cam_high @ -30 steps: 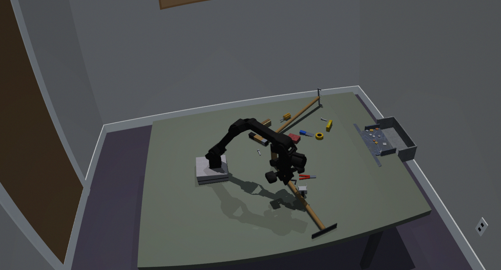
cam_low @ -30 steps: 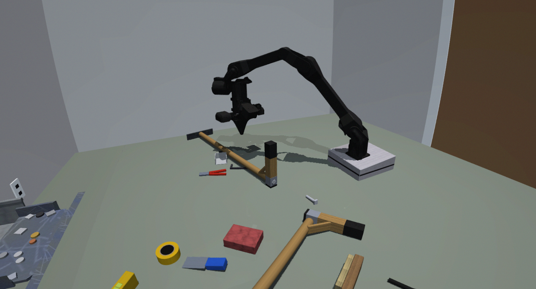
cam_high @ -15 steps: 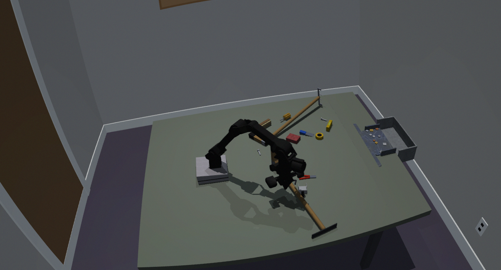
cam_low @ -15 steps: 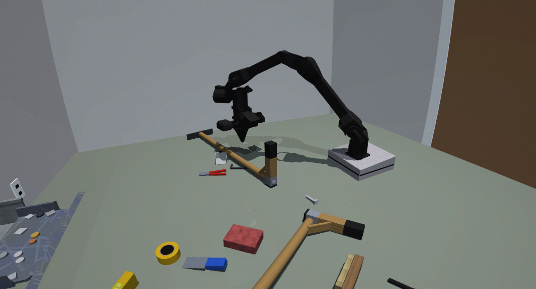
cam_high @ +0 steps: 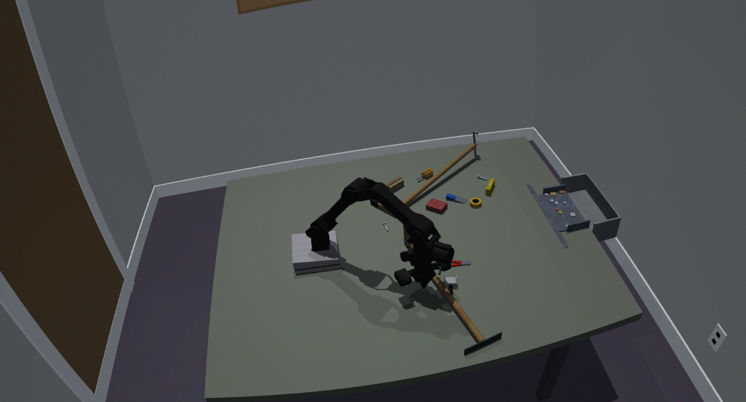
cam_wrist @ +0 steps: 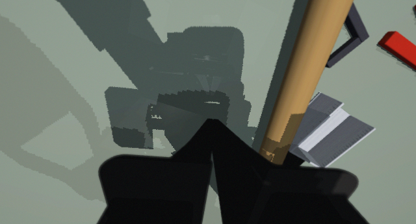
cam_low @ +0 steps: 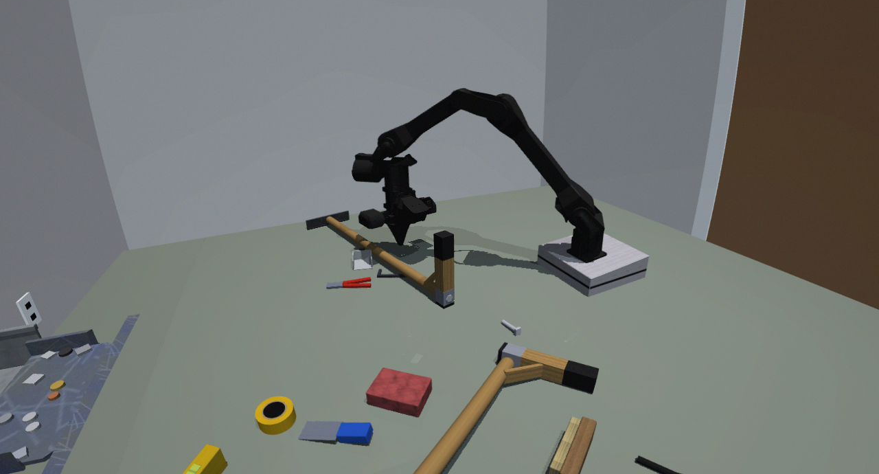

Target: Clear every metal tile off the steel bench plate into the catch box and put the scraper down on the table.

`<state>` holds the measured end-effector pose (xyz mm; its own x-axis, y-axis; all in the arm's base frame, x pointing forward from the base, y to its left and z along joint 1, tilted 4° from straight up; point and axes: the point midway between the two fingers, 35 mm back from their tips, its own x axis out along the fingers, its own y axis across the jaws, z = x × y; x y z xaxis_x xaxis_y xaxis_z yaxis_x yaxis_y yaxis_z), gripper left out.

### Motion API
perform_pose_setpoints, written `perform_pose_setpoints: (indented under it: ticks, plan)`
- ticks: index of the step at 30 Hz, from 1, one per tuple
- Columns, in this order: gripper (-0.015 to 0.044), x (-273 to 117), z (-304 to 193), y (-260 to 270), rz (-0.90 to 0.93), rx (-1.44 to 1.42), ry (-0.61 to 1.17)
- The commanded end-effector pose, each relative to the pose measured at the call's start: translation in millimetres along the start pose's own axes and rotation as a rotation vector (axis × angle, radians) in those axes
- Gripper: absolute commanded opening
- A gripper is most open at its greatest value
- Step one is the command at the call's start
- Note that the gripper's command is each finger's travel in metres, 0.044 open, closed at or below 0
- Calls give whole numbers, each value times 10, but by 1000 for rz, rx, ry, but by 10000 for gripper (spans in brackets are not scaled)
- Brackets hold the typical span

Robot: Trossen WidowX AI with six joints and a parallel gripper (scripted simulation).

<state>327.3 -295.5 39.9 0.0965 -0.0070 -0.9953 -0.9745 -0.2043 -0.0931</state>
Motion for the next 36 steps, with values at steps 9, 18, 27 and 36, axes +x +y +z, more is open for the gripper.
perform_pose_setpoints:
  ticks: [9,18,27,36]
  plan:
    - [0,136,31,-12,0,-10,-5]
    - [0,131,11,-101,-2,-11,-3]
    - [0,125,-6,-190,-3,-11,-2]
    - [0,121,-20,-280,-5,-11,-1]
